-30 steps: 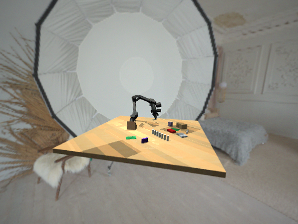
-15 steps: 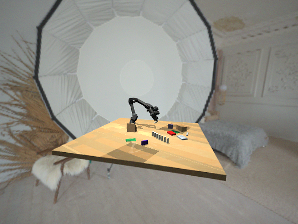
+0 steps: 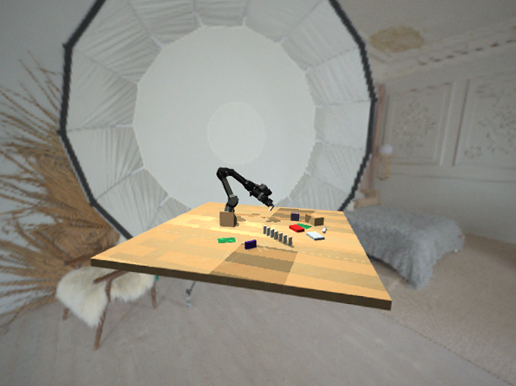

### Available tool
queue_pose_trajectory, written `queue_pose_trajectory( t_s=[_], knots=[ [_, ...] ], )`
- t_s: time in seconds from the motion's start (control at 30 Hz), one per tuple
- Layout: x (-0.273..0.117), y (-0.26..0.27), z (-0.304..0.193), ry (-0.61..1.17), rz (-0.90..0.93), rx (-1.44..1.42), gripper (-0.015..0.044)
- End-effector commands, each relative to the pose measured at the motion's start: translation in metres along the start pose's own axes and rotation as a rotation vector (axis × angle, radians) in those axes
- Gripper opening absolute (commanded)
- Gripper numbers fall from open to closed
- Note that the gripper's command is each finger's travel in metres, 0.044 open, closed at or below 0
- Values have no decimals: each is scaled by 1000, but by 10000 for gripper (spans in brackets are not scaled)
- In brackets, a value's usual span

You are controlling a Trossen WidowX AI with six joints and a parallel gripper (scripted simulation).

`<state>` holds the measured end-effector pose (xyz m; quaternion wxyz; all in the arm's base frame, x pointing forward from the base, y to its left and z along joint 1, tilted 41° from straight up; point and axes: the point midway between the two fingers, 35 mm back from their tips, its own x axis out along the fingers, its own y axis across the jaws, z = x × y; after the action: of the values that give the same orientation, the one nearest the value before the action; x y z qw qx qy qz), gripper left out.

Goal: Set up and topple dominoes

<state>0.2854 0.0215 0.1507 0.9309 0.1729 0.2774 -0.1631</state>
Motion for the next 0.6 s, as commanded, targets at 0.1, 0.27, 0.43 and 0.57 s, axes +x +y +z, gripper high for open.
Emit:
queue_pose_trajectory(
  t_s=[0.1,0.27,0.43,0.57],
  knots=[
    [-9,0,0,-131,23,92,107],
    [-18,0,1,-230,52,180,107],
    [-27,-2,0,-321,87,280,107],
    [-35,-6,-1,-387,117,368,107]
  ],
)
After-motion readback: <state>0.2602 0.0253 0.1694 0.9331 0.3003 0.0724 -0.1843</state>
